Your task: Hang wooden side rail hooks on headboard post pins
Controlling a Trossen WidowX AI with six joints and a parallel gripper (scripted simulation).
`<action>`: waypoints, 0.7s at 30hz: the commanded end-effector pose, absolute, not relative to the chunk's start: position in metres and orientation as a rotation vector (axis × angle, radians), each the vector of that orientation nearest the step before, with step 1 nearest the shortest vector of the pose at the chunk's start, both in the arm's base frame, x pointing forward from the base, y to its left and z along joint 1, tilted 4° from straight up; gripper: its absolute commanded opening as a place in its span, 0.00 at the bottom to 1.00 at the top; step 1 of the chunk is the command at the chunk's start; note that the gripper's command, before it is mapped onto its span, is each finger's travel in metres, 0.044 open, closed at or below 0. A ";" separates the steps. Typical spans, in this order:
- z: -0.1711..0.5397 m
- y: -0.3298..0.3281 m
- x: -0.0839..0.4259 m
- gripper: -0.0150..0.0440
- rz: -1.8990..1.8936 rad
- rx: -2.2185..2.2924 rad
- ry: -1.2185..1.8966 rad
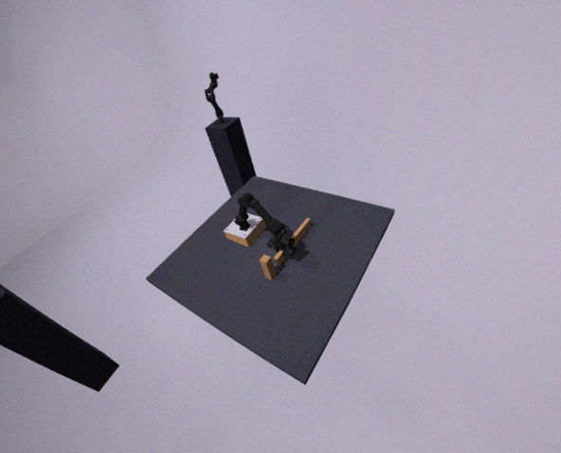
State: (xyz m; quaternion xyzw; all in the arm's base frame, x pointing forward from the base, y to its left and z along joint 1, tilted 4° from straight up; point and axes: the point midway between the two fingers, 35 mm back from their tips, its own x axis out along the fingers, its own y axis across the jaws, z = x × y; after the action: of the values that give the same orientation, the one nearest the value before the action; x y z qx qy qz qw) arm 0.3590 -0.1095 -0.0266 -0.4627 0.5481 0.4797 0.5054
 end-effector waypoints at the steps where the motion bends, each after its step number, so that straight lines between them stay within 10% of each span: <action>1: -0.023 -0.113 0.365 0.25 1.137 -1.127 1.317; 21: -0.024 -0.115 0.362 0.25 1.137 -1.127 1.317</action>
State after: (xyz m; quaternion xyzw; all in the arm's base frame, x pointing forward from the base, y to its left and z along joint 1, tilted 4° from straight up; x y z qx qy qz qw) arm 0.3601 -0.1124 -0.0263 -0.4643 0.5474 0.4773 0.5069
